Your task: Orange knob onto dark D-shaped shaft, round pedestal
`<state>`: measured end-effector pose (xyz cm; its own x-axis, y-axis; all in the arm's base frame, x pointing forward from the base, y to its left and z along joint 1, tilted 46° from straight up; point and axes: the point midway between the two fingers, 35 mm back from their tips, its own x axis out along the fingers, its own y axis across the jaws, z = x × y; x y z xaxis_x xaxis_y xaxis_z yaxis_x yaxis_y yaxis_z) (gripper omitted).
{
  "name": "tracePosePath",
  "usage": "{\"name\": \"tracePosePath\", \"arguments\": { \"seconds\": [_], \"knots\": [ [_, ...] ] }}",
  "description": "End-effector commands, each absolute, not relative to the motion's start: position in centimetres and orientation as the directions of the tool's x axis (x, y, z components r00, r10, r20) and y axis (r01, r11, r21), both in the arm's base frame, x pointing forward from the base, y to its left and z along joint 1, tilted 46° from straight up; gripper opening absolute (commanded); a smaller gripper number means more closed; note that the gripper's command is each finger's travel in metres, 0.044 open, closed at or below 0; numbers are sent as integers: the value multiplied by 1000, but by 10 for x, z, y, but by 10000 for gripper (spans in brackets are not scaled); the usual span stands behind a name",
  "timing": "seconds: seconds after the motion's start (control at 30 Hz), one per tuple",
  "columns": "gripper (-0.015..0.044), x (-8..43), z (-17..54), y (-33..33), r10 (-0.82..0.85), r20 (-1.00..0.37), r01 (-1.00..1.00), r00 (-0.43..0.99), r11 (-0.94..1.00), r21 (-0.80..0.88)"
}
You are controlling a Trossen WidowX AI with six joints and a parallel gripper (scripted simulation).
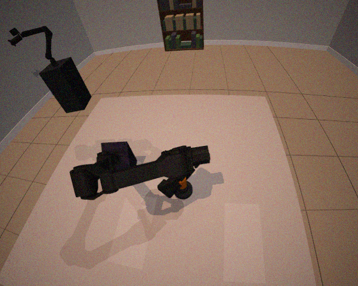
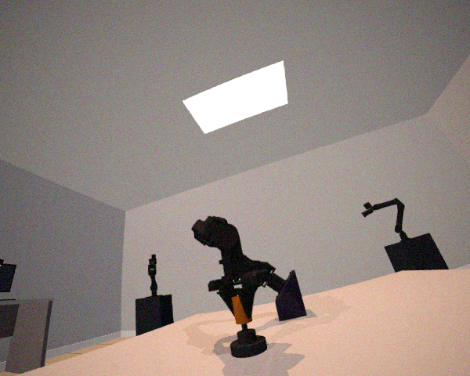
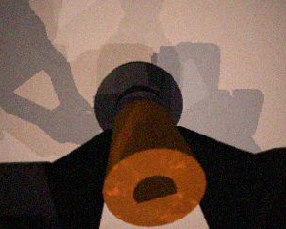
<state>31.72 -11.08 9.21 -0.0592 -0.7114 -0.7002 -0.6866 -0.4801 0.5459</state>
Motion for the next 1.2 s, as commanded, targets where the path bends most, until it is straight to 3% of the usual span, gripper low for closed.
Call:
{"name": "tracePosePath", "arguments": {
  "seconds": [0.0,0.13,1.03,1.17],
  "knots": [
    [0,318,94,-109,-712,-700,-630,-56,-519,578],
    [0,319,93,-110,-712,-700,-532,-56,-572,625],
    [0,318,94,-110,-712,-700,-530,-56,-573,626],
    [0,319,94,-110,-712,-700,-455,-56,-606,653]
  ]
}}
